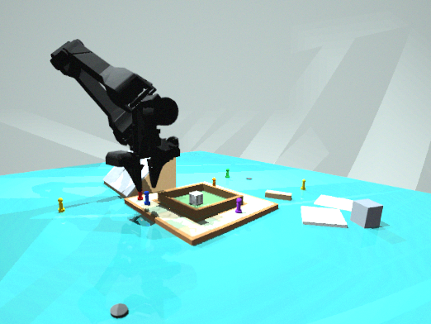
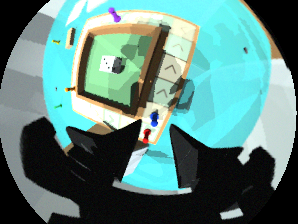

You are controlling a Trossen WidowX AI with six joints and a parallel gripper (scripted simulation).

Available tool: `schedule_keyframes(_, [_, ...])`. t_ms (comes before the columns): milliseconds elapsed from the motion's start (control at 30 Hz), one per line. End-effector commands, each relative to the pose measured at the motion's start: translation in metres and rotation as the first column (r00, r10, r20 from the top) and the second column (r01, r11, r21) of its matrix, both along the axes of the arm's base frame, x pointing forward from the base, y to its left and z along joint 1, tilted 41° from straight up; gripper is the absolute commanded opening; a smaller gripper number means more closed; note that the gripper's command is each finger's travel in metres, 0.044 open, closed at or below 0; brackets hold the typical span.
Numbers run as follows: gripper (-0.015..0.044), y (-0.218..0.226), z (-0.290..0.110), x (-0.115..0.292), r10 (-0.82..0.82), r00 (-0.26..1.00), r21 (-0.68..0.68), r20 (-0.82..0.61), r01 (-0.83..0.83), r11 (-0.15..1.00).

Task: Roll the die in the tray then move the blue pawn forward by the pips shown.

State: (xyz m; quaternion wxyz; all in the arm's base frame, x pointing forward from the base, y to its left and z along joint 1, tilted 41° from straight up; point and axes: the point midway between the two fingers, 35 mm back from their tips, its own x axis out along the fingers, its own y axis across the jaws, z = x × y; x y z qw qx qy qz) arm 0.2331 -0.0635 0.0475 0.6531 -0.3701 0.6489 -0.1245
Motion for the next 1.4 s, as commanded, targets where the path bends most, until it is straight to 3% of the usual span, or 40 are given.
schedule_keyframes(0, [0.02, -0.006, -0.009, -0.002, 0.001, 1.0, -0.008, -0.022, -0.001, 1.0])
schedule_keyframes(500, [0.02, -0.019, -0.023, -0.001, 0.001, 1.0, -0.011, -0.021, -0.001, 1.0])
schedule_keyframes(700, [0.0043, -0.019, -0.023, -0.001, 0.001, 1.0, -0.011, -0.021, -0.001, 1.0])
schedule_keyframes(933, [0.0, -0.019, -0.023, -0.001, 0.001, 1.0, -0.011, -0.021, -0.001, 1.0])
schedule_keyframes(1367, [0.0, 0.023, 0.016, 0.004, -0.01, 1.0, 0.008, 0.008, 0.01, 1.0])
